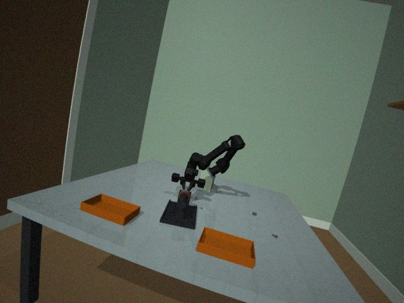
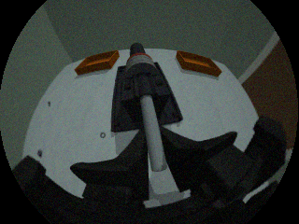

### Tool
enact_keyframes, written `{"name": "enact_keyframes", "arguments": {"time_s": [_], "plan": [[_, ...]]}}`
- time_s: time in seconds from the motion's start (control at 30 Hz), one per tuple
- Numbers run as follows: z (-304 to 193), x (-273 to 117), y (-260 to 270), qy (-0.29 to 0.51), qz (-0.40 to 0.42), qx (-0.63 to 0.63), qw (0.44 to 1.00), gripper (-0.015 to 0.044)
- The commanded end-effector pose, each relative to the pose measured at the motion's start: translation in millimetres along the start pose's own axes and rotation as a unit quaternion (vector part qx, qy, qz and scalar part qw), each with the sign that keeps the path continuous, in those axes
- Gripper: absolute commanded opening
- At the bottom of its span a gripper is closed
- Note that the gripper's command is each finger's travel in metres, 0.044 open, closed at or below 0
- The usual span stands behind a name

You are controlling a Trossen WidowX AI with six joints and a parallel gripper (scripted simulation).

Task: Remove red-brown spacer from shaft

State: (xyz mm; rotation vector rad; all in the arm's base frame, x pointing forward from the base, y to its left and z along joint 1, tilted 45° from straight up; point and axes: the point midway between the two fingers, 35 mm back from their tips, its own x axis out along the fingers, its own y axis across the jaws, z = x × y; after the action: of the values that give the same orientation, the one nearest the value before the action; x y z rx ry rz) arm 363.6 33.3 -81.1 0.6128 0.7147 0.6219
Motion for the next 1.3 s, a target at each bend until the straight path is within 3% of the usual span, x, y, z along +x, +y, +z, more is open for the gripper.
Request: {"name": "enact_keyframes", "arguments": {"time_s": [0.0,1.27], "plan": [[-0.9,-0.7,0.5,0.0,0.001,-0.002,1.0,0.0],[-3.7,-3.5,0.5,0.0,0.001,-0.002,1.0,0.0]]}}
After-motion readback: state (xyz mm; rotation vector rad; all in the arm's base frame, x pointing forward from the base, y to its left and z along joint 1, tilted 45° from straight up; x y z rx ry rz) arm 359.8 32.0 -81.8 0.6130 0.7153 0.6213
